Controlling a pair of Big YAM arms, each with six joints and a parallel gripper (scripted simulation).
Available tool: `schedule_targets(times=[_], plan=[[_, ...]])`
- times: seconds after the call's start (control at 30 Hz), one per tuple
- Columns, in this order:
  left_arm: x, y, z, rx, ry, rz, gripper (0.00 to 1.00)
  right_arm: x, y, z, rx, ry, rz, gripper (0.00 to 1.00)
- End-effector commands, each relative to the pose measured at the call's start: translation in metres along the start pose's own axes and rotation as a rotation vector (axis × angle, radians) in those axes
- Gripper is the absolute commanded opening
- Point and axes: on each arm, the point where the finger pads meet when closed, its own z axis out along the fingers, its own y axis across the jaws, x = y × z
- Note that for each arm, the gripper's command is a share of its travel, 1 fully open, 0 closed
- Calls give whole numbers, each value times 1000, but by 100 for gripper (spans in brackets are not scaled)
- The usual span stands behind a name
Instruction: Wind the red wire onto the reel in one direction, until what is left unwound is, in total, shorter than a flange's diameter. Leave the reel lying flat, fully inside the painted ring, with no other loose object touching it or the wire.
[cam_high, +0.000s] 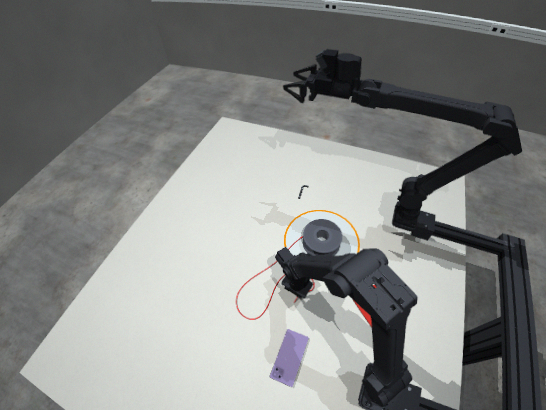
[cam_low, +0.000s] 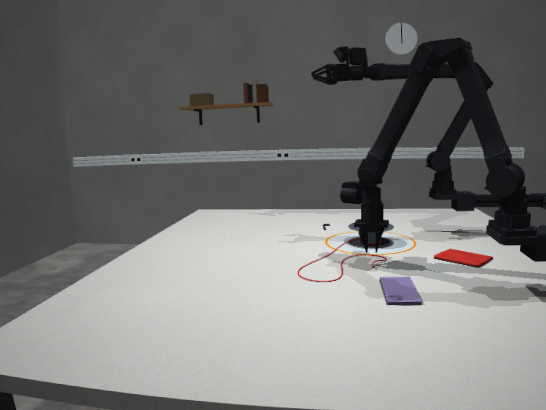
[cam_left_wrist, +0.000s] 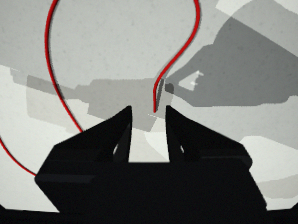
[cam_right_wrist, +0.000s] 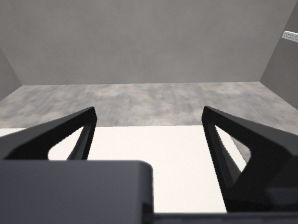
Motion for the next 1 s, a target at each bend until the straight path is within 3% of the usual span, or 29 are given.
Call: schedule_targets(times=[0.0, 0.47, 0.97], plan=[[-1, 13, 23, -15, -3, 6, 30, -2, -5, 3, 8, -13, 12, 100], [5, 2, 54, -15, -3, 6, 30, -2, -5, 3, 8, -13, 12, 100], [13, -18, 58, -15, -3, 6, 30, -2, -5, 3, 8, -13, 12, 100]])
